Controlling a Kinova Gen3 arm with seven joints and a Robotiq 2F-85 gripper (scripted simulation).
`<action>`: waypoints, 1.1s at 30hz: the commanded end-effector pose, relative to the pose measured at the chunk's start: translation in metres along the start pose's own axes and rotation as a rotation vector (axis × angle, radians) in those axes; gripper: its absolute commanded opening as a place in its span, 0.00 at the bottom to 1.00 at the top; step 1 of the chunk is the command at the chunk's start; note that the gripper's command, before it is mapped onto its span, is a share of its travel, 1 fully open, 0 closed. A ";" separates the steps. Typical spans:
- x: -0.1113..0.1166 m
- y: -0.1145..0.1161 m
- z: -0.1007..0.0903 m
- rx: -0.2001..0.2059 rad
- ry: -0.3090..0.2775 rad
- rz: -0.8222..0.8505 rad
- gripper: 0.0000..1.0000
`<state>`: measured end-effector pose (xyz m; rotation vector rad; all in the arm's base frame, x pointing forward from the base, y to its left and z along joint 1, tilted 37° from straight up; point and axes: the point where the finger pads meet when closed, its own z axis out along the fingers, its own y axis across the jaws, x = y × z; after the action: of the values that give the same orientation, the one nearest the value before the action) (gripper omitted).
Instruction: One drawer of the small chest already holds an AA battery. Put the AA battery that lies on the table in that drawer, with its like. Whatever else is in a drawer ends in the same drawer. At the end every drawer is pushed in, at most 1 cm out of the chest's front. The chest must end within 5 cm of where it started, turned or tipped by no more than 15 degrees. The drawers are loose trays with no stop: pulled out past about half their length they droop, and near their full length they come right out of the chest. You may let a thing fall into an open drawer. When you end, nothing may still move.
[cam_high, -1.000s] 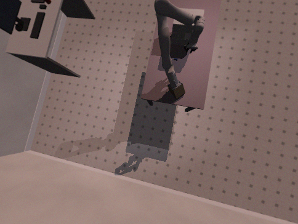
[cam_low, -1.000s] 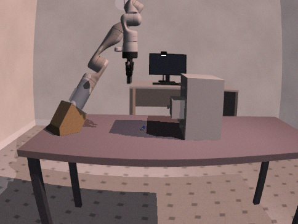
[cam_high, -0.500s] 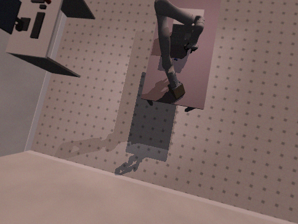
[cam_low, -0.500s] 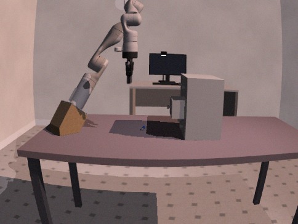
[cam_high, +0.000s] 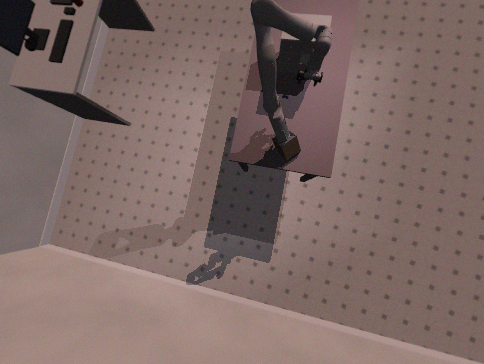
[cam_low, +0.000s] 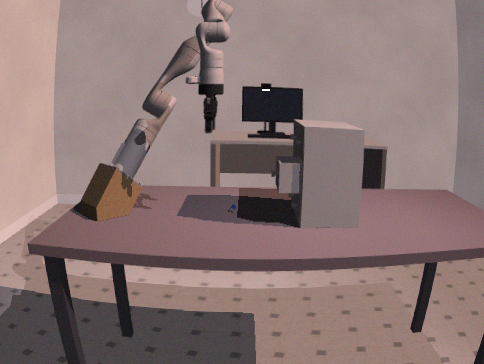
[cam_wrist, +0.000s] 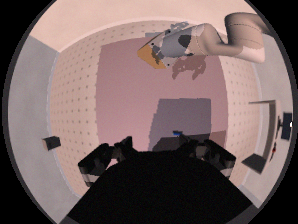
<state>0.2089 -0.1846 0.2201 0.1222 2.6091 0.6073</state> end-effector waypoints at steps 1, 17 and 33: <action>0.000 0.000 0.000 0.001 -0.001 0.000 1.00; 0.000 0.000 -0.031 0.001 -0.001 0.000 1.00; -0.001 0.000 -0.058 0.001 -0.001 0.000 1.00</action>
<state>0.1833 -0.2073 0.2659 0.1230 2.6089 0.6085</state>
